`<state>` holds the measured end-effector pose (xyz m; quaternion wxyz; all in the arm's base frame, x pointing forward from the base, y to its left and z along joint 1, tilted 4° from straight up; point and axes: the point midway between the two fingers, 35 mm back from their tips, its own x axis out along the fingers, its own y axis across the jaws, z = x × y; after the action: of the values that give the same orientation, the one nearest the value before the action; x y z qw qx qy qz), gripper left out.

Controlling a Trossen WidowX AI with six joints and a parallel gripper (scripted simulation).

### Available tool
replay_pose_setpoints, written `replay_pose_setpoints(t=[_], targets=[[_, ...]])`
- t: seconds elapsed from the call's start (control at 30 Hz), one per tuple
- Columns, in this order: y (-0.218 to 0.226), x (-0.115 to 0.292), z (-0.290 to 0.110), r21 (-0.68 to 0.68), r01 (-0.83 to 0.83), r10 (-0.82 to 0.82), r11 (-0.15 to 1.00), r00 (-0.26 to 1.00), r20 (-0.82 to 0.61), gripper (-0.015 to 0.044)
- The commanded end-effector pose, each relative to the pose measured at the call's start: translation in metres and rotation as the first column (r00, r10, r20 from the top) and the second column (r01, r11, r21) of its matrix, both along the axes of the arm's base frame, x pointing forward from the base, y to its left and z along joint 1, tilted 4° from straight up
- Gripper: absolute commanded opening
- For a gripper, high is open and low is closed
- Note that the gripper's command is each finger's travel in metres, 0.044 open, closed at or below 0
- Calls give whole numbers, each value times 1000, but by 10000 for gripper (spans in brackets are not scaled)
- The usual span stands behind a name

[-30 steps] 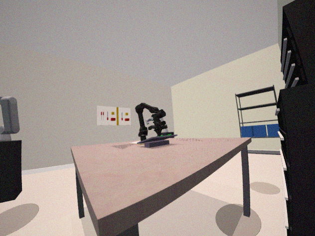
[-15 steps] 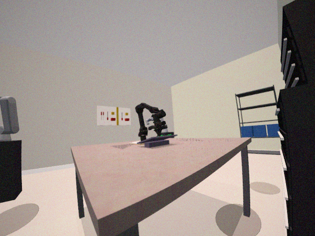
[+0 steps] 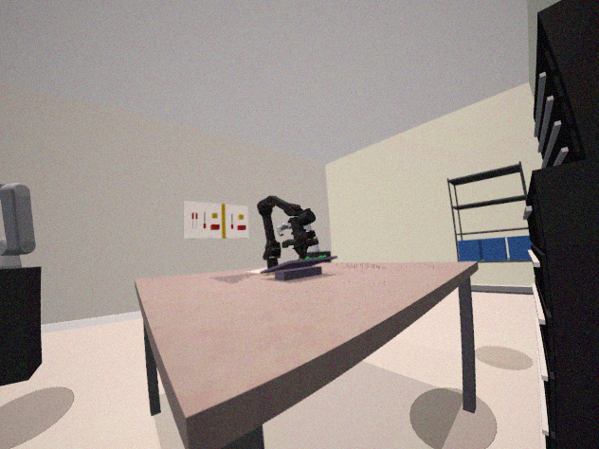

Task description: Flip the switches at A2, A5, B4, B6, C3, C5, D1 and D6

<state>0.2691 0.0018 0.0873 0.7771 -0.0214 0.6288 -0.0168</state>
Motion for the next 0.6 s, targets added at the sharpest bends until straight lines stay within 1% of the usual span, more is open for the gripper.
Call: replay_pose_setpoints(t=[0.0, 0.57], targets=[[-1, -1, -2, -6, -2, 2, 1000, 1000, -3, 0], [-1, 0, -4, -6, -2, 2, 1000, 1000, -3, 0]])
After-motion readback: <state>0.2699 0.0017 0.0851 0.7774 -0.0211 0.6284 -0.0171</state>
